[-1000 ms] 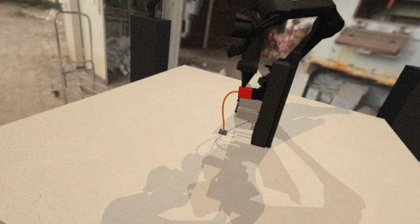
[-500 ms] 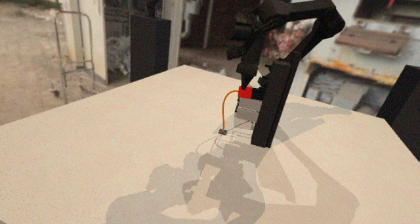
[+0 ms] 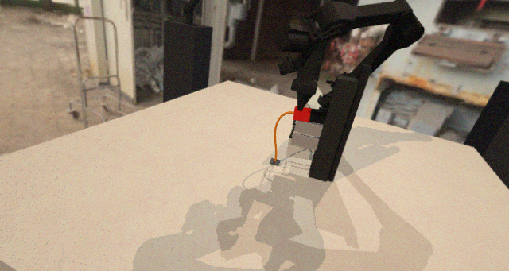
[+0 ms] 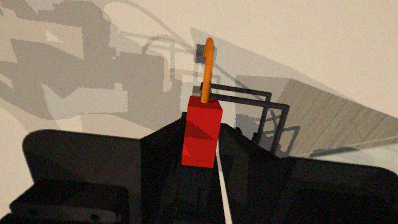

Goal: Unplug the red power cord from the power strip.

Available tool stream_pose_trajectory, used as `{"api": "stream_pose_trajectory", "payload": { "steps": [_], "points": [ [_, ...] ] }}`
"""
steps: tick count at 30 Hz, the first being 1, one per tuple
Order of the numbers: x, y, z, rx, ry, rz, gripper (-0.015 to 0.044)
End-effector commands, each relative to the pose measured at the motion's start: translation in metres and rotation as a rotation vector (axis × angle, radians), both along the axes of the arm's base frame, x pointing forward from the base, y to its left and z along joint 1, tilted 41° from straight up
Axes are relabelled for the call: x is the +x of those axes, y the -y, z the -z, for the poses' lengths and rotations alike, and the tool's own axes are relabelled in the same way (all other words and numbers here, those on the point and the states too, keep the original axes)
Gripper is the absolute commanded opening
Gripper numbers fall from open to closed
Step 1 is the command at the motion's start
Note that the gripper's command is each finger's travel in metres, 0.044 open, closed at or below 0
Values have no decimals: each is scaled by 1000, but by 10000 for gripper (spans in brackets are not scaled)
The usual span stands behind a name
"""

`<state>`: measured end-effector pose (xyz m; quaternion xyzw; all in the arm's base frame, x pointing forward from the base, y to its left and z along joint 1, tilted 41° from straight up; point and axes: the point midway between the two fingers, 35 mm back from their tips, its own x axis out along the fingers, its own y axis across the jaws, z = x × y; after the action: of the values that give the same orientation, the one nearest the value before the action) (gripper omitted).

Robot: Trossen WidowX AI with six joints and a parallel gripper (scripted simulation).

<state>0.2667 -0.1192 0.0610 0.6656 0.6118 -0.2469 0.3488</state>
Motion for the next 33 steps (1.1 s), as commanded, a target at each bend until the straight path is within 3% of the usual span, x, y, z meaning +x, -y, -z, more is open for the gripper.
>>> {"api": "stream_pose_trajectory", "payload": {
  "steps": [1, 15, 31, 33],
  "points": [
    [1, 10, 7, -14, 1, 4, 0],
    [4, 29, 19, -15, 1, 5, 0],
    [6, 32, 20, -13, 2, 8, 420],
    [7, 46, 27, -14, 2, 8, 440]
  ]
}}
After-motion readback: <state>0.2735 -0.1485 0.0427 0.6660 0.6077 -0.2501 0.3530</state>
